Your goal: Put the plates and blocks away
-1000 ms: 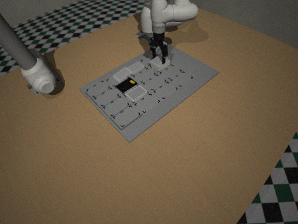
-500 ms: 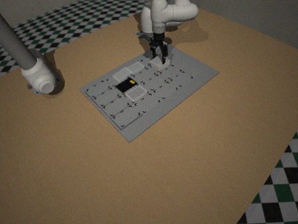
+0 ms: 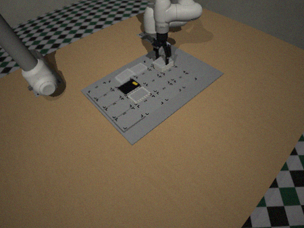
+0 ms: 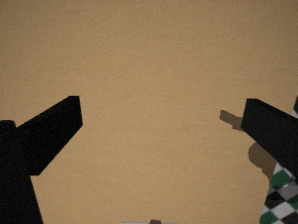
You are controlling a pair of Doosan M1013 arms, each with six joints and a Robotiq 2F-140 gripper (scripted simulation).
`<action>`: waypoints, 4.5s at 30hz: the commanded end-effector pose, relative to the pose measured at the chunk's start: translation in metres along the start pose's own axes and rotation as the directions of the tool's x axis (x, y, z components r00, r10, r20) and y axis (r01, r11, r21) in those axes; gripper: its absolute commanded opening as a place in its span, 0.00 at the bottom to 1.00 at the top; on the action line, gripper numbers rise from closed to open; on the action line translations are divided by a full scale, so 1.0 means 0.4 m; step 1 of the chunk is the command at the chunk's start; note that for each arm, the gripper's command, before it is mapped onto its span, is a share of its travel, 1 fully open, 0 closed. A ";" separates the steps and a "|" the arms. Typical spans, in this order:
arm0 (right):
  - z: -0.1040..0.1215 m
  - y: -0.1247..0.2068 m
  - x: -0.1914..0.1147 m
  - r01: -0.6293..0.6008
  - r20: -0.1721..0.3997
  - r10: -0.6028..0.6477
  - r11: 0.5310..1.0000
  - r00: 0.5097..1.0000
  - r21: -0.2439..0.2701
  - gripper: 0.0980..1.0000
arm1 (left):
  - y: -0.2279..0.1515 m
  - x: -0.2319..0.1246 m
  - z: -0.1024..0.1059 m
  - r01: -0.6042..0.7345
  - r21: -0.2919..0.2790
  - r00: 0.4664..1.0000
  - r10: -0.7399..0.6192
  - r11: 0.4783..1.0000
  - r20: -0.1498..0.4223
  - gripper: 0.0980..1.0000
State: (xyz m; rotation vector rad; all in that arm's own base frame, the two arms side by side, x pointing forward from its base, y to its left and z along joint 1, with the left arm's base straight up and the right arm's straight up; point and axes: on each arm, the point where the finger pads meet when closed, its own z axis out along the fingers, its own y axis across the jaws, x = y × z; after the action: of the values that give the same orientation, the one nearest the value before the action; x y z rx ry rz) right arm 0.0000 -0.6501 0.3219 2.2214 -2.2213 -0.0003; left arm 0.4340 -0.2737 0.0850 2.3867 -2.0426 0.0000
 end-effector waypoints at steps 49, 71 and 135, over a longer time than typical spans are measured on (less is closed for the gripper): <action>-0.002 0.000 0.001 0.000 -0.001 0.000 1.000 1.000 0.000 1.00 | -0.031 0.052 -0.058 -0.116 0.001 0.993 0.116 0.993 0.000 0.00; -0.002 0.000 0.001 0.000 -0.001 0.000 1.000 1.000 0.000 1.00 | -0.092 0.156 -0.058 -0.116 0.001 0.993 0.116 0.993 -0.001 0.00; -0.002 0.000 0.001 0.000 -0.001 0.000 1.000 1.000 0.000 1.00 | -0.243 0.413 -0.045 -0.116 0.001 0.993 0.116 0.993 -0.001 0.00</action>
State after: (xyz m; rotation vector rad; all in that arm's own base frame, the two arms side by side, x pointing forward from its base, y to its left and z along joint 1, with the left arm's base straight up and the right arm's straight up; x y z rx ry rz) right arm 0.0000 -0.6501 0.3219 2.2214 -2.2213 -0.0003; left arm 0.5548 -0.4218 0.1031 2.2638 -2.1780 -0.0004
